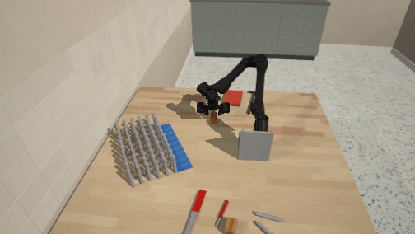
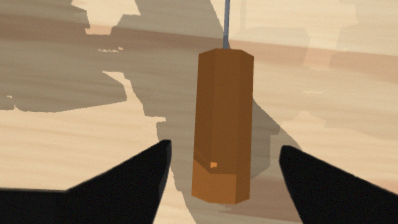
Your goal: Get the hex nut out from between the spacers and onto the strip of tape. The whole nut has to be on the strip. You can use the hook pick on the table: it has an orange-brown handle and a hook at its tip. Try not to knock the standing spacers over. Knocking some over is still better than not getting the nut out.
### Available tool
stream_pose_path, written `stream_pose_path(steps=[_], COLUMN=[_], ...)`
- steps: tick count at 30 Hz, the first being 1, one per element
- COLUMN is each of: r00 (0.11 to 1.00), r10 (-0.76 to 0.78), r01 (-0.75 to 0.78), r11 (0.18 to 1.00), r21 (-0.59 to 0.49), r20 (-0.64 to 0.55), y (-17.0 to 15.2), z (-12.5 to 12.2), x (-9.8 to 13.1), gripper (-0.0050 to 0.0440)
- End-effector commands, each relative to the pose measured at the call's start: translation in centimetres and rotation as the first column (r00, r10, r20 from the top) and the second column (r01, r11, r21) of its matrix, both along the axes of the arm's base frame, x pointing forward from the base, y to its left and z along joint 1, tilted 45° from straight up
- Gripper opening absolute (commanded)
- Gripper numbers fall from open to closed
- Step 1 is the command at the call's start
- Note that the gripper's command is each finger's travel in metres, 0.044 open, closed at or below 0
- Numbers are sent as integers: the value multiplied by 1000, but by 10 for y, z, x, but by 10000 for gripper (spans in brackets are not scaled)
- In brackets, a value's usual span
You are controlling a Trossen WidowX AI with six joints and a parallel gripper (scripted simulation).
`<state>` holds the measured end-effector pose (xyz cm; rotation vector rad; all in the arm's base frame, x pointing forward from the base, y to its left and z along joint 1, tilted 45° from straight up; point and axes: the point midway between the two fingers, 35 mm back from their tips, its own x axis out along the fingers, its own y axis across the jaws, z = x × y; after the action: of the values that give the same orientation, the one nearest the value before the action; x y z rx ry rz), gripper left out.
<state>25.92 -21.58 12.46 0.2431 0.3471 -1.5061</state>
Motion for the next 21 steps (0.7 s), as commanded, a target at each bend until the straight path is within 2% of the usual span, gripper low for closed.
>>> stream_pose_path(steps=[1,3,5,6,7,21], r00=[999,995,995,998,995,995], r10=[0,-1,-1,-2,-2,-4], r01=[0,2,2,2,3,3], r11=[1000,1000,1000,1000,1000,1000], r21=[-3,-9,-9,0,-3,4], r20=[38,105,105,69,102,101], y=[12,19,19,22,26,52], z=[22,37,37,34,42,74], x=[9,19,19,17,21,20], gripper=[280,280,280,280,280,280])
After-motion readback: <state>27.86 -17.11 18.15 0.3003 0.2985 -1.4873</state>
